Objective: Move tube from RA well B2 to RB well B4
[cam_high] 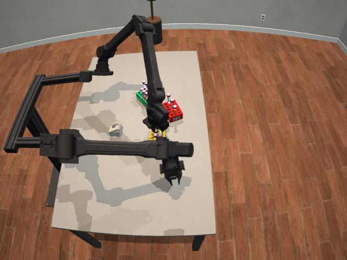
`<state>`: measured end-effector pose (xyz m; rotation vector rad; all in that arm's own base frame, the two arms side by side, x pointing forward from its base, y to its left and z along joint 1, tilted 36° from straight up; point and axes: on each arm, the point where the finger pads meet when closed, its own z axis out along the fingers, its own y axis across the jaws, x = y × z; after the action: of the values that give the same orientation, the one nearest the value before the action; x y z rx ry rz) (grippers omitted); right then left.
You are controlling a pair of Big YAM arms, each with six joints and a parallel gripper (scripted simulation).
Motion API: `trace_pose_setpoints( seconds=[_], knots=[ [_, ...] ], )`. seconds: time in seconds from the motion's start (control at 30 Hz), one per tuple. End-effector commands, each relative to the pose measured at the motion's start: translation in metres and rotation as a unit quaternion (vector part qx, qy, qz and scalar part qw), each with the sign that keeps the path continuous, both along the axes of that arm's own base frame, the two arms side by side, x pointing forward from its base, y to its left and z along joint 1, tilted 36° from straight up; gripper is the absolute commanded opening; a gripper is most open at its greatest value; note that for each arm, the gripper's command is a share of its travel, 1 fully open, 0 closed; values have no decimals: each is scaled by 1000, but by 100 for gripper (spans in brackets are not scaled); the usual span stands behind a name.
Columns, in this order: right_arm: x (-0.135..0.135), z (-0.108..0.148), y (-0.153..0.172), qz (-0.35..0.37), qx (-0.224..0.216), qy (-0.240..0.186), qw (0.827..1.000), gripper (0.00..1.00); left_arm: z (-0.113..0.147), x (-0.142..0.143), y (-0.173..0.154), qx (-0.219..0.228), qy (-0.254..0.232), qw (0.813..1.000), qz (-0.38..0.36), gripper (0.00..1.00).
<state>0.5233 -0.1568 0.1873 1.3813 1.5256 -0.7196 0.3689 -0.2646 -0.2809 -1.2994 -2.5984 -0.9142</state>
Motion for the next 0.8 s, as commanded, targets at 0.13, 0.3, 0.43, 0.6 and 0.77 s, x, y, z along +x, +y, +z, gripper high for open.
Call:
trace_pose_setpoints(
  seconds=[0.13, 0.3, 0.43, 0.6, 0.77],
  knots=[
    [7, 12, 2, 2, 0, -14, 1000, 30, -16, 0, 16, 7, 9, 1000, 4, 24],
    [7, 12, 2, 2, 0, -14, 1000, 30, -16, 0, 16, 7, 9, 1000, 4, 30],
    [7, 12, 2, 2, 0, -14, 1000, 30, -16, 0, 16, 7, 9, 1000, 4, 30],
    [7, 12, 2, 2, 0, -14, 1000, 30, -16, 0, 16, 7, 9, 1000, 4, 30],
    [7, 12, 2, 2, 0, -14, 1000, 30, -16, 0, 16, 7, 9, 1000, 4, 30]
  ],
)
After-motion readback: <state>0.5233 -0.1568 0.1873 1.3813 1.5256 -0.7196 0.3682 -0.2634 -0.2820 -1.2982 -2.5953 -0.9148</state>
